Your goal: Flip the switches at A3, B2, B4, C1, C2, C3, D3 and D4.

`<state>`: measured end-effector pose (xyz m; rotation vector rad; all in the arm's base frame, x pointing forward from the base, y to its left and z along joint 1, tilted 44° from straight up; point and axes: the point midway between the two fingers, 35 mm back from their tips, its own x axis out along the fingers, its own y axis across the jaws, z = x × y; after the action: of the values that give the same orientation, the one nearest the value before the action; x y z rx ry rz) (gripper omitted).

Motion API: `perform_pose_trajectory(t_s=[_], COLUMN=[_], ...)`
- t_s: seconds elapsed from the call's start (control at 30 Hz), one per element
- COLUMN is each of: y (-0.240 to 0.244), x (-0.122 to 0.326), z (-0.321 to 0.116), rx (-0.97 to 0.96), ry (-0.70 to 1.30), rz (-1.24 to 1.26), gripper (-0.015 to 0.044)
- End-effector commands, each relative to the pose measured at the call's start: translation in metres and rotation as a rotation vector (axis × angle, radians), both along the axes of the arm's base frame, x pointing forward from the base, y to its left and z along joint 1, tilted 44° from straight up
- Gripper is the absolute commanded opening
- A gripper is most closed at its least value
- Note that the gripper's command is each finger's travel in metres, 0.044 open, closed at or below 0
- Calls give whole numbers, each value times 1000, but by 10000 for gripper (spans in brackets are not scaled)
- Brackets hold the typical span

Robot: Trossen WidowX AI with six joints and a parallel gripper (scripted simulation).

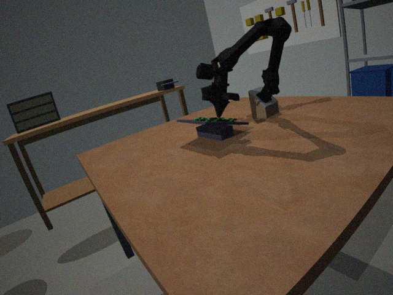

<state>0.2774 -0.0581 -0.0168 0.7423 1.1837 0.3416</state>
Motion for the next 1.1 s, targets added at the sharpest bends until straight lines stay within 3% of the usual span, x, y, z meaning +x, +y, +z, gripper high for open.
perform_pose_trajectory(t_s=[0.0, 1.07], y=[0, 3], x=[0, 2], z=[0, -2], rx=[5, 5], ry=[0, -1], rz=[-3, -3], gripper=[0, 0])
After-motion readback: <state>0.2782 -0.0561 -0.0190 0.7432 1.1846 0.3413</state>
